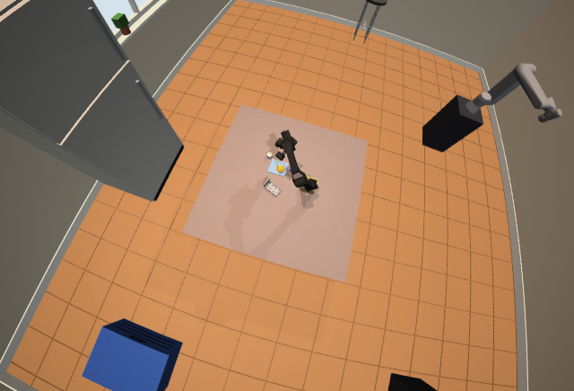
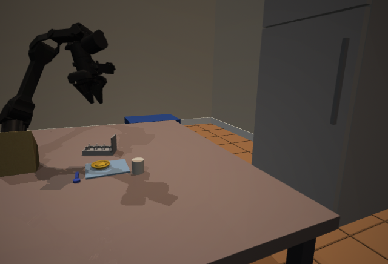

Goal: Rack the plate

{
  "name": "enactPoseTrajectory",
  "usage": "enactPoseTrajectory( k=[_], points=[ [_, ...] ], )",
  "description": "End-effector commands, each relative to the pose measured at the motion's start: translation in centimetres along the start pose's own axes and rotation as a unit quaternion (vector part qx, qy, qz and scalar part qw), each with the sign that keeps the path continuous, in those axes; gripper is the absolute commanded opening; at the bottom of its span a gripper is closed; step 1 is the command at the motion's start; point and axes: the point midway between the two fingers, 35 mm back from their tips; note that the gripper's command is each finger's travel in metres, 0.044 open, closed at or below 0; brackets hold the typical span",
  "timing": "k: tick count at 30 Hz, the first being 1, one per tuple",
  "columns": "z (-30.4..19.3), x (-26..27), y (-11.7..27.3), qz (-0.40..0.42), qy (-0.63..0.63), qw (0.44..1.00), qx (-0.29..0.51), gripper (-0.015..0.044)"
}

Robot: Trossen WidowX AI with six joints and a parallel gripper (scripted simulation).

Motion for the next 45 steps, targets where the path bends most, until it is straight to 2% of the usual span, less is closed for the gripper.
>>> enactPoseTrajectory(
  k=[1,11,19,25,27,45],
  points=[
    [-1.0,1.0,-2.2,0.022,0.056,0.997,0.047,0.0400],
    [-3.5,3.0,-6.4,0.074,0.172,0.973,0.138,0.0400],
    [-3.7,3.2,-6.9,0.078,0.179,0.970,0.143,0.0400],
    [-5.4,4.5,-15.6,0.079,0.180,0.970,0.142,0.0400],
    [-6.2,4.8,-17.4,0.081,0.180,0.970,0.143,0.0400],
    [-7.0,5.4,-19.4,0.081,0.180,0.970,0.143,0.0400]
  ],
)
Point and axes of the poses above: the point midway between the two fingers, 35 mm back from their tips, its own y axis back along the fingers, its own x axis across the jaws, z = x × y, and after that the axes turned 8 degrees about -y, right-handed
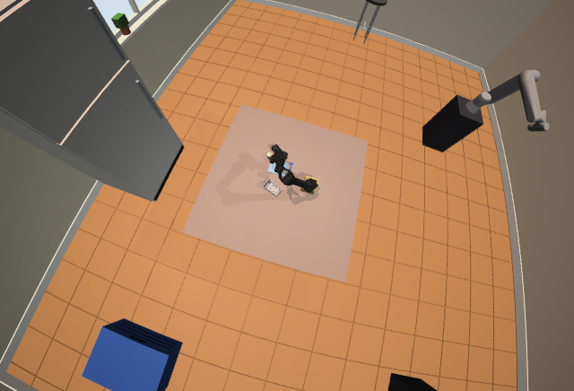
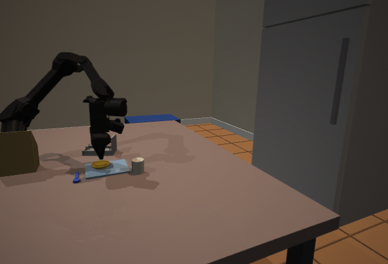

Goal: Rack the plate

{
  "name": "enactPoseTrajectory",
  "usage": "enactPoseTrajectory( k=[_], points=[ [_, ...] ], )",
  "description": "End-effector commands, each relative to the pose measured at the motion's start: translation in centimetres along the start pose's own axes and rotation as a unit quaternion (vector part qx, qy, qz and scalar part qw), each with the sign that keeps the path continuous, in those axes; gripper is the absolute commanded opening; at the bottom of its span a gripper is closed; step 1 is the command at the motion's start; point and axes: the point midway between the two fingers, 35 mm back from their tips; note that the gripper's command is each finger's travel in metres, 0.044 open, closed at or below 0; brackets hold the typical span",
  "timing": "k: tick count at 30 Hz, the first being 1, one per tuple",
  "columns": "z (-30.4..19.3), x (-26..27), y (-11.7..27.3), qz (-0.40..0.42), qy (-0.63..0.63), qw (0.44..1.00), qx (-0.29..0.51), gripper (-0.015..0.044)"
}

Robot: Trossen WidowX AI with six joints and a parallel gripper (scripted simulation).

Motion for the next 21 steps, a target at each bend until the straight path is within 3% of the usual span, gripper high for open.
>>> enactPoseTrajectory(
  k=[1,21],
  points=[
    [-0.1,0.1,-0.9,0.003,-0.002,1.000,0.000,0.0400],
    [-0.2,0.4,-4.0,0.004,-0.002,1.000,0.001,0.0400]
  ],
)
Point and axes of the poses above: the point midway between the two fingers, 35 mm back from their tips, its own y axis back along the fingers, its own x axis across the jaws, z = x × y, and after that the axes turned 8 degrees about -y, right-handed
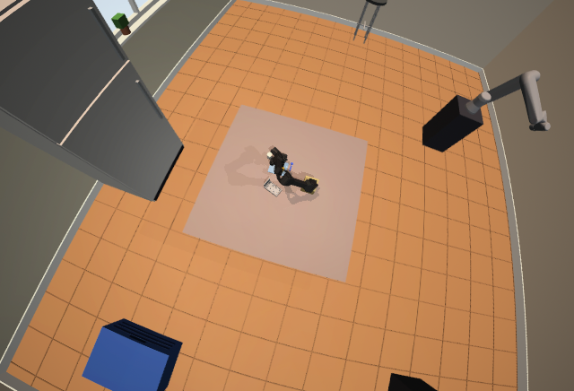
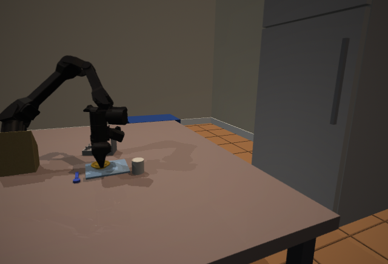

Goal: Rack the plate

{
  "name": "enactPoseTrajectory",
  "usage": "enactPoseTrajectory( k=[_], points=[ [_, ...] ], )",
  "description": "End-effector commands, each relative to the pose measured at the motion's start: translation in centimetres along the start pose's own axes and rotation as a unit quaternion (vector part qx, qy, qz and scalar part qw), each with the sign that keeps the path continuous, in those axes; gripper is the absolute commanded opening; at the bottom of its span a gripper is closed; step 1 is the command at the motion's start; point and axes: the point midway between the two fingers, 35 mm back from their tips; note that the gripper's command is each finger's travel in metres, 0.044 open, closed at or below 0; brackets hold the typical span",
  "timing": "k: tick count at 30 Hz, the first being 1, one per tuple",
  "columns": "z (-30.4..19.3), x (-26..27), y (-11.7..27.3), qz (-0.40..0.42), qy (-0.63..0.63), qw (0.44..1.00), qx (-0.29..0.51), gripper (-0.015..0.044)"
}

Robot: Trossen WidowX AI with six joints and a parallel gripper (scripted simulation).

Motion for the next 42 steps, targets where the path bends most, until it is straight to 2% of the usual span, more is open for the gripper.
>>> enactPoseTrajectory(
  k=[1,14,26,29,37,42],
  points=[
    [-0.2,0.2,-0.8,0.003,-0.002,1.000,0.001,0.0400],
    [-0.2,0.2,-1.4,0.004,-0.002,1.000,0.001,0.0375],
    [-0.2,0.2,-1.4,0.004,-0.002,1.000,0.001,0.0295],
    [-0.1,0.2,-1.0,0.003,-0.002,1.000,0.001,0.0216],
    [0.9,-0.3,3.7,-0.003,-0.003,1.000,-0.001,0.0006],
    [1.3,-0.5,6.6,-0.004,-0.004,1.000,-0.002,0.0000]
  ],
)
Point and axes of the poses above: the point midway between the two fingers, 35 mm back from their tips, its own y axis back along the fingers, its own x axis across the jaws, z = x × y, and after that the axes turned 8 degrees about -y, right-handed
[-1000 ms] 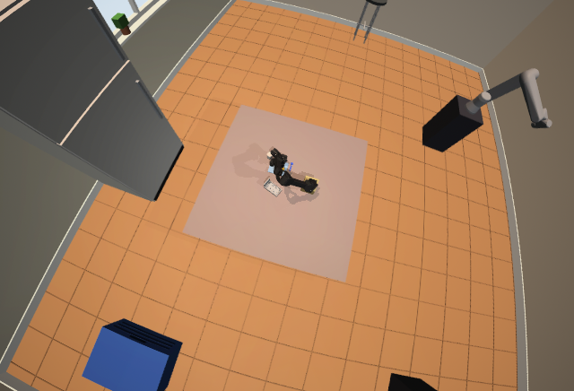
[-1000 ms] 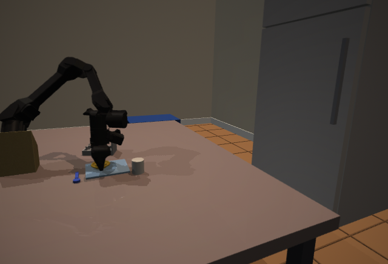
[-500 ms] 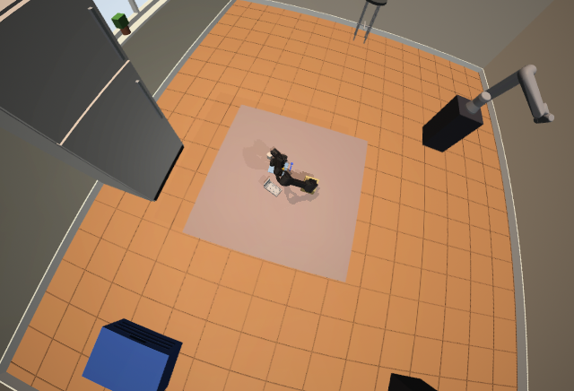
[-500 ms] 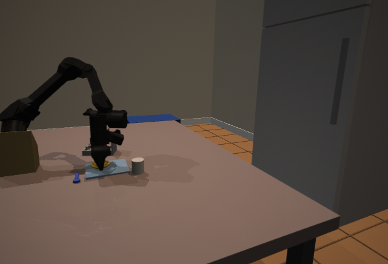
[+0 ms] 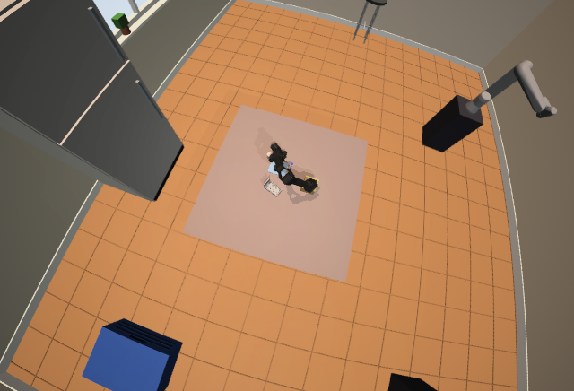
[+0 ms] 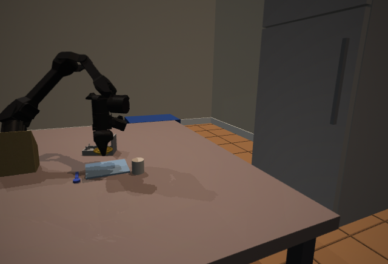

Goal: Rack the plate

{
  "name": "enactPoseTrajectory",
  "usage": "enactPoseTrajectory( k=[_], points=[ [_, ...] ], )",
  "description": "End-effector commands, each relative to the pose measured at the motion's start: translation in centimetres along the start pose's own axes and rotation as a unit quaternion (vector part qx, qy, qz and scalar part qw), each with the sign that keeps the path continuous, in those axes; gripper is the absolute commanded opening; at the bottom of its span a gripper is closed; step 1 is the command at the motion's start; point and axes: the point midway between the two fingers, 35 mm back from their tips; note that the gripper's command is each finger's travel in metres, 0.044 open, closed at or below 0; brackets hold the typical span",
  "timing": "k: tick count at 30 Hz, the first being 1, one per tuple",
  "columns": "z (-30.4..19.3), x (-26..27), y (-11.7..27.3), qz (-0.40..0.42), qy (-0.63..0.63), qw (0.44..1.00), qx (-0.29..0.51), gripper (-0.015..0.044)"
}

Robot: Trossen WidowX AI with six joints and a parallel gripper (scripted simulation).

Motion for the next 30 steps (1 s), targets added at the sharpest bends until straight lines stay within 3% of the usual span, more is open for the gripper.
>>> enactPoseTrajectory(
  k=[1,18,24,30],
  points=[
    [0.3,-0.2,2.8,-0.004,0.001,1.000,-0.001,0.0000],
    [0.4,-0.3,11.0,-0.001,0.002,1.000,0.001,0.0000],
    [0.4,0.0,11.6,0.000,-0.009,1.000,0.002,0.0000],
    [-0.3,2.7,12.1,-0.001,-0.110,0.994,0.002,0.0000]
  ],
)
Point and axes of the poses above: the point midway between the two fingers, 35 mm back from their tips, its own y axis back along the fingers, its own x axis across the jaws, z = x × y, and after that the axes turned 8 degrees about -y, right-handed
